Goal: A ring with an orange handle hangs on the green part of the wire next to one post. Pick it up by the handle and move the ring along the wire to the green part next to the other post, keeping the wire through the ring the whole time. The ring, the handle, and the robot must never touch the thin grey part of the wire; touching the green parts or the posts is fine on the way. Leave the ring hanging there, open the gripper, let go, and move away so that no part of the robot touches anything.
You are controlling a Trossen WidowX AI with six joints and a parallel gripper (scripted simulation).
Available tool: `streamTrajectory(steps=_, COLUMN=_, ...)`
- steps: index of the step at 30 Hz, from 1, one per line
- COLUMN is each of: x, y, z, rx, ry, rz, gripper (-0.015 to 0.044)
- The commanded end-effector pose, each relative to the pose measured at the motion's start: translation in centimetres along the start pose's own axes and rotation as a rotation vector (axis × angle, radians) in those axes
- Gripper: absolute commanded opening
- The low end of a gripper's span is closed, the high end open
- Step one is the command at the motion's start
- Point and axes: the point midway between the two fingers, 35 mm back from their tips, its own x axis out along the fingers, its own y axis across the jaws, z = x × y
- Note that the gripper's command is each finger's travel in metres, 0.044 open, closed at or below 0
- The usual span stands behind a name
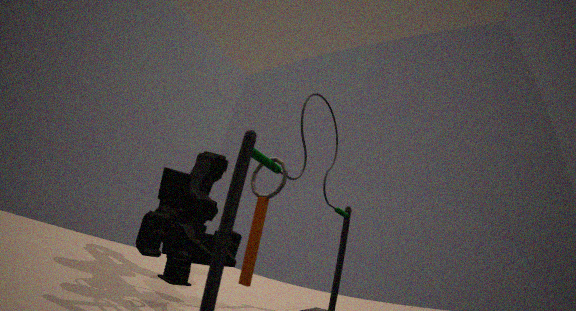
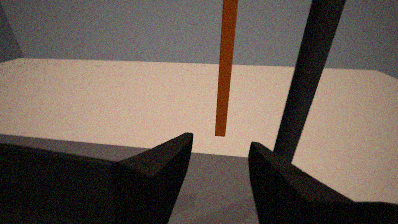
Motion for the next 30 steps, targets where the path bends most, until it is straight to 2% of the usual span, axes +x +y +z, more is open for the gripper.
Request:
streamTrajectory(steps=1, x=0.6, y=0.1, z=1.1, rx=-0.071, ry=-0.015, rz=-0.011, gripper=0.0160)
streamTrajectory(steps=30, x=3.8, y=-0.3, z=1.6, rx=-0.072, ry=-0.015, rz=-0.011, gripper=0.0160)
